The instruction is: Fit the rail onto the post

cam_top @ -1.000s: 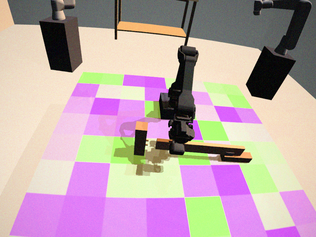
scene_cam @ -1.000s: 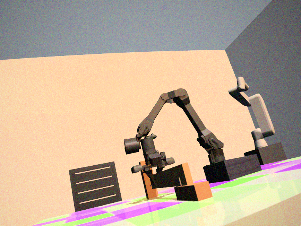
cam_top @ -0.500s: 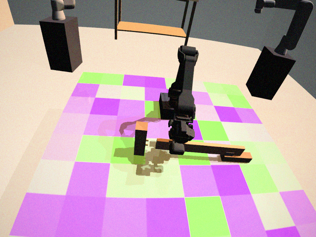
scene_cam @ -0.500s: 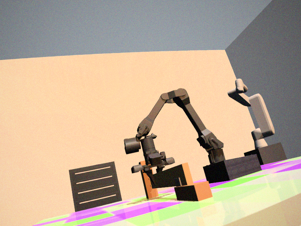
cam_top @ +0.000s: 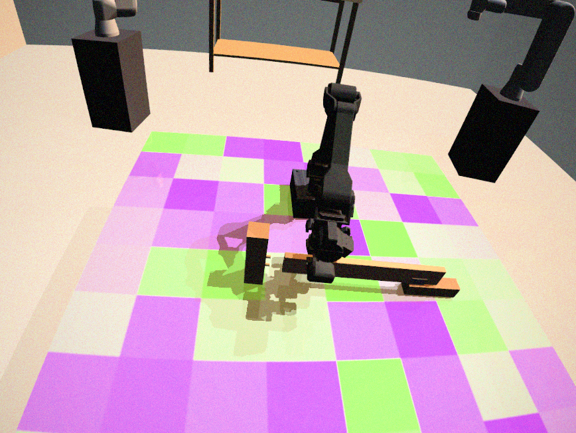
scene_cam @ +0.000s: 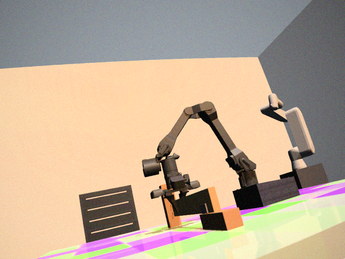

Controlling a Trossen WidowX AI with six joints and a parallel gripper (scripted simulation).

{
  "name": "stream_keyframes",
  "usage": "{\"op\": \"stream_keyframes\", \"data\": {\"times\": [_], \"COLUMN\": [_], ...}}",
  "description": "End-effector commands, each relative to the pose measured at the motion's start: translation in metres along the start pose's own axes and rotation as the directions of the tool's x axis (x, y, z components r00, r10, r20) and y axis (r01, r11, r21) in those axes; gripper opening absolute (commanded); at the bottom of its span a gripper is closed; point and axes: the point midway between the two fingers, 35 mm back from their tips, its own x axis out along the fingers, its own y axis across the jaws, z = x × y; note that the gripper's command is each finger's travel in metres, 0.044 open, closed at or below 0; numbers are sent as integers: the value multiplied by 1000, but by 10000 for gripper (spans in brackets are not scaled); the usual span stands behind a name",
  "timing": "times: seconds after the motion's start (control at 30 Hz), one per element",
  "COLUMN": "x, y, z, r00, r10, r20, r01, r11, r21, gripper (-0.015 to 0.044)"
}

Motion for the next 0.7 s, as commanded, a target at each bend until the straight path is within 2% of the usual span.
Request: {"op": "stream_keyframes", "data": {"times": [0.0, 0.67], "x": [0, -2], "y": [-1, -1], "z": [-2, -8], "r00": [1000, 1000], "r10": [-3, -3], "r20": [-2, -3], "r01": [3, 3], "r11": [1000, 1000], "r21": [-4, -3], "gripper": [0, 0]}}
